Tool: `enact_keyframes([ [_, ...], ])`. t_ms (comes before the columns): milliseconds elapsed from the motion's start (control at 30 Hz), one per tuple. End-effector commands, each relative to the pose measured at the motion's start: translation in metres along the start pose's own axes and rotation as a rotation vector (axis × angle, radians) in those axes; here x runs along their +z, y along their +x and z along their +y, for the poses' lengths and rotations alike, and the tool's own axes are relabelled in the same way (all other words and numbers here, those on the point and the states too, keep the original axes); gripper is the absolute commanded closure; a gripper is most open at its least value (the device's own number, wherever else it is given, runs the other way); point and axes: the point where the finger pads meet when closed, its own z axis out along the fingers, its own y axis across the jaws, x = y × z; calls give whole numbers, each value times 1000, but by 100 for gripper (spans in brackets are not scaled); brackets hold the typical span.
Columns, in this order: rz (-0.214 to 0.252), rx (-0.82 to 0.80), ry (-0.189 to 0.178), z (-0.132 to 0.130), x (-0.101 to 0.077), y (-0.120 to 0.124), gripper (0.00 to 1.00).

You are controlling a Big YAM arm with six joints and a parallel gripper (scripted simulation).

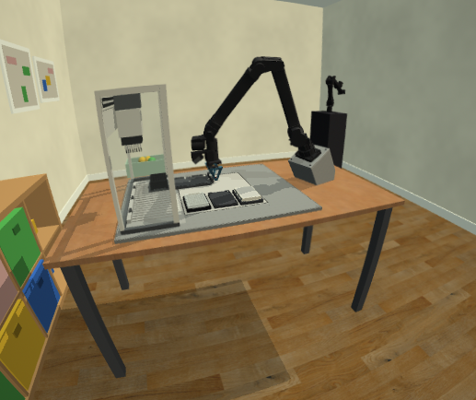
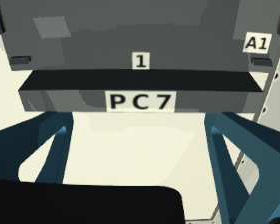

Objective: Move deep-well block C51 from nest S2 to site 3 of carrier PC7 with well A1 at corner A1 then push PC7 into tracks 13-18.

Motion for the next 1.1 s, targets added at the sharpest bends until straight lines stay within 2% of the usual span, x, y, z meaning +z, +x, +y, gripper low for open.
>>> enact_keyframes([
  [0,-82,-41,18,0,-17,-45,20],
  [400,-74,-34,16,-1,-14,-54,20],
  [433,-92,-45,22,0,-22,-59,20],
  [500,-72,-35,15,0,-16,-56,20],
  [567,-83,-41,18,0,-19,-61,20],
  [667,-71,-36,15,-1,-15,-61,20],
  [967,-75,-33,16,-1,-15,-69,20],
  [1000,-93,-43,21,1,-23,-74,20],
  [1067,-72,-34,15,0,-17,-71,20],
])
